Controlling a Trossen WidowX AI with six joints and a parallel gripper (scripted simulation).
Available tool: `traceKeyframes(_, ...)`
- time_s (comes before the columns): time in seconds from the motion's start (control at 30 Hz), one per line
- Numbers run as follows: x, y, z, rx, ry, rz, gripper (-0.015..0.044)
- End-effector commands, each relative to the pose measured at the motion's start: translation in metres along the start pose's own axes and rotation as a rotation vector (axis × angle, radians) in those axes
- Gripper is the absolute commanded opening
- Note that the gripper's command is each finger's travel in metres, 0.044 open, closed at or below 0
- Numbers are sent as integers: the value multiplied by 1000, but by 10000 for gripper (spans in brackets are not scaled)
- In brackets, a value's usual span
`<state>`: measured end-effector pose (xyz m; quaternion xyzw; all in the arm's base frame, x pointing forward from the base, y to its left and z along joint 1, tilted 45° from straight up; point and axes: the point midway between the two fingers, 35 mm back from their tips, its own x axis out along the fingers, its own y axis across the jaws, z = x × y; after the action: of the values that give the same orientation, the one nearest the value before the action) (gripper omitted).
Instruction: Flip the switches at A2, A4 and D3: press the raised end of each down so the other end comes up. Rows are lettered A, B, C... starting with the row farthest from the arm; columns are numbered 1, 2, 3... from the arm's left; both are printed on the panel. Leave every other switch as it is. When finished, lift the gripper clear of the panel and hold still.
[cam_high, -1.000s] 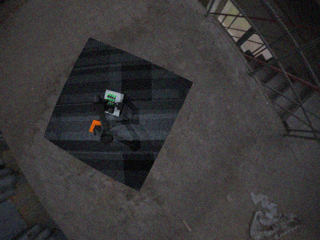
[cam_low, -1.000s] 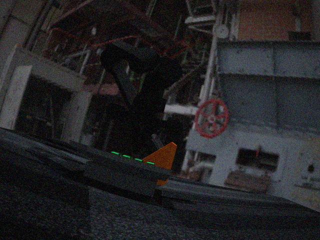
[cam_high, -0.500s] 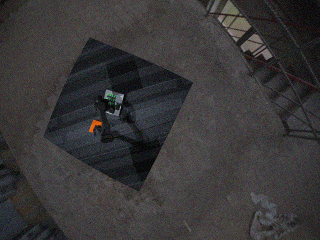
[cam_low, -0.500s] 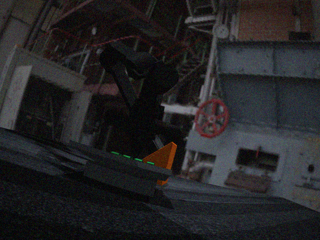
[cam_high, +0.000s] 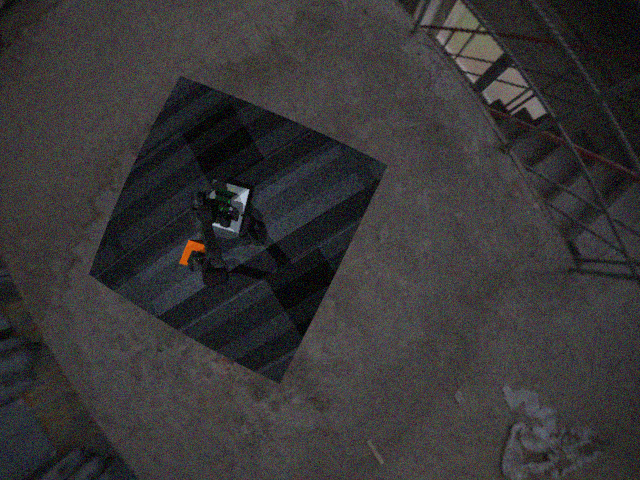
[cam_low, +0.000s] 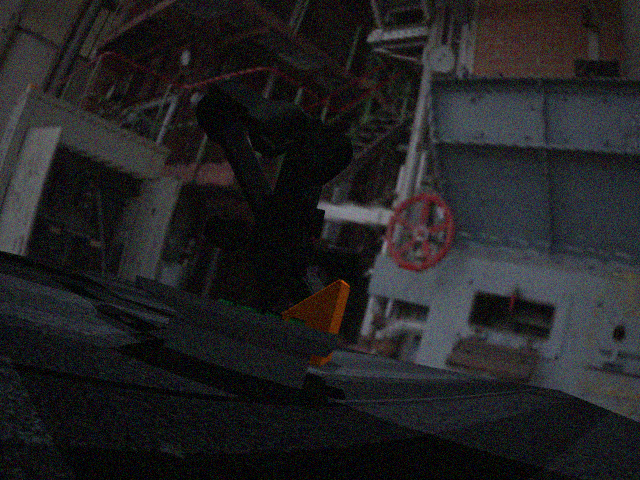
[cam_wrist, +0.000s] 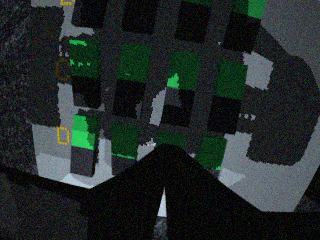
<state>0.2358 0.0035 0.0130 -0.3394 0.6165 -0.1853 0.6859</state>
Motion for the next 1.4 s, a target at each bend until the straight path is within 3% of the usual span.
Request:
traceKeyframes(0.0, 0, 0, 0, -3, -1, -3, 0)
traceKeyframes(1.37, 6, 0, 0, -3, -1, -4, 0)
